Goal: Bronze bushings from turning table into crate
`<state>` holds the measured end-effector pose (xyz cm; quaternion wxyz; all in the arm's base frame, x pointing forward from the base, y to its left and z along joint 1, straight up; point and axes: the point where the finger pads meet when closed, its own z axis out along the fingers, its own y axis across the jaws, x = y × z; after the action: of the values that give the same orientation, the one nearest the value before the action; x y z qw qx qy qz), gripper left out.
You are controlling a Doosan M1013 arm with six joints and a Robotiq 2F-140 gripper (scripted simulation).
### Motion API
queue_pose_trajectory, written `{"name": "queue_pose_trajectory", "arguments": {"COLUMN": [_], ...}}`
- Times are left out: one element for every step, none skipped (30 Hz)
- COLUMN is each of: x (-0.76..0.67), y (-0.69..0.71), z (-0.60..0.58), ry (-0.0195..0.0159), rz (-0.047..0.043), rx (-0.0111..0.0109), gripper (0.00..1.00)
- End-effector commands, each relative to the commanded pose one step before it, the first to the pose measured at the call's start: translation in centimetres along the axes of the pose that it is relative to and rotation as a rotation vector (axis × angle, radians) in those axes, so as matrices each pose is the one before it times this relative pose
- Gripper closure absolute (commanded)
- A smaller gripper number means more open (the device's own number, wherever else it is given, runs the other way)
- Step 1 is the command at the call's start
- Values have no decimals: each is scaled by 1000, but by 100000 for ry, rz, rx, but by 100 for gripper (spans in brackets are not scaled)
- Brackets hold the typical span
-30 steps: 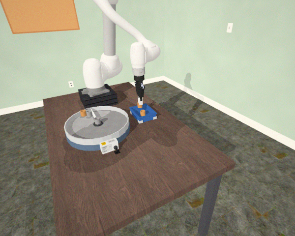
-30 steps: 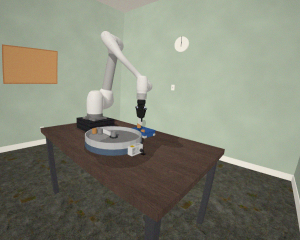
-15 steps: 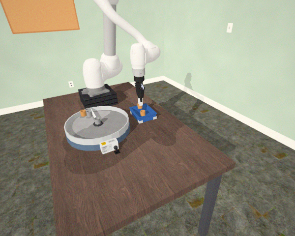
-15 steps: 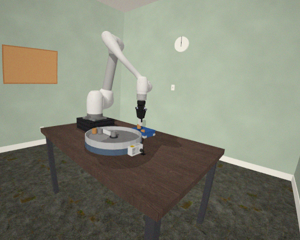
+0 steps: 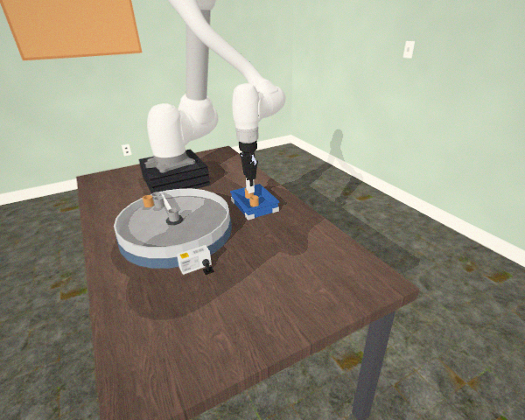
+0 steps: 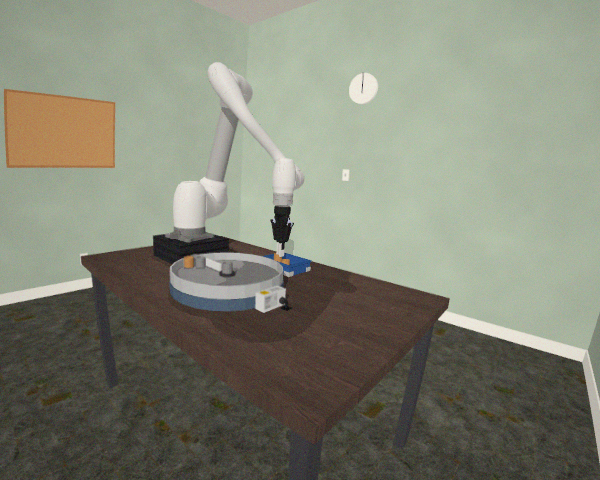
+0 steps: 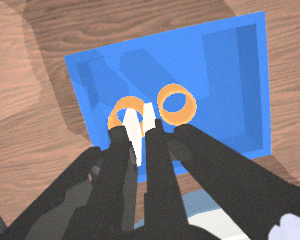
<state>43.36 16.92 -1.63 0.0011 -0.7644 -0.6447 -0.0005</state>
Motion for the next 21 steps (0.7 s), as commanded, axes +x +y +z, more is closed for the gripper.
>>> {"name": "queue_pose_trajectory", "arguments": {"x": [8, 0, 0, 0, 0, 0, 0, 0, 0, 0, 0, 0, 0, 0, 0, 0, 0, 0, 0, 0, 0], "y": [2, 0, 0, 0, 0, 0, 0, 0, 0, 0, 0, 0, 0, 0, 0, 0, 0, 0, 0, 0, 0], "z": [154, 149, 138, 127, 115, 101, 88, 75, 62, 49, 37, 26, 17, 9, 4, 1, 0, 0, 0, 0, 0], "ry": [24, 0, 0, 0, 0, 0, 0, 0, 0, 0, 0, 0, 0, 0, 0, 0, 0, 0, 0, 0, 0], "rz": [-2, 0, 0, 0, 0, 0, 0, 0, 0, 0, 0, 0, 0, 0, 0, 0, 0, 0, 0, 0, 0], "rx": [2, 0, 0, 0, 0, 0, 0, 0, 0, 0, 0, 0, 0, 0, 0, 0, 0, 0, 0, 0, 0], "gripper": [100, 100, 100, 100, 100, 100, 100, 100, 100, 100, 100, 100, 100, 100, 100, 100, 100, 100, 100, 100, 100]}}
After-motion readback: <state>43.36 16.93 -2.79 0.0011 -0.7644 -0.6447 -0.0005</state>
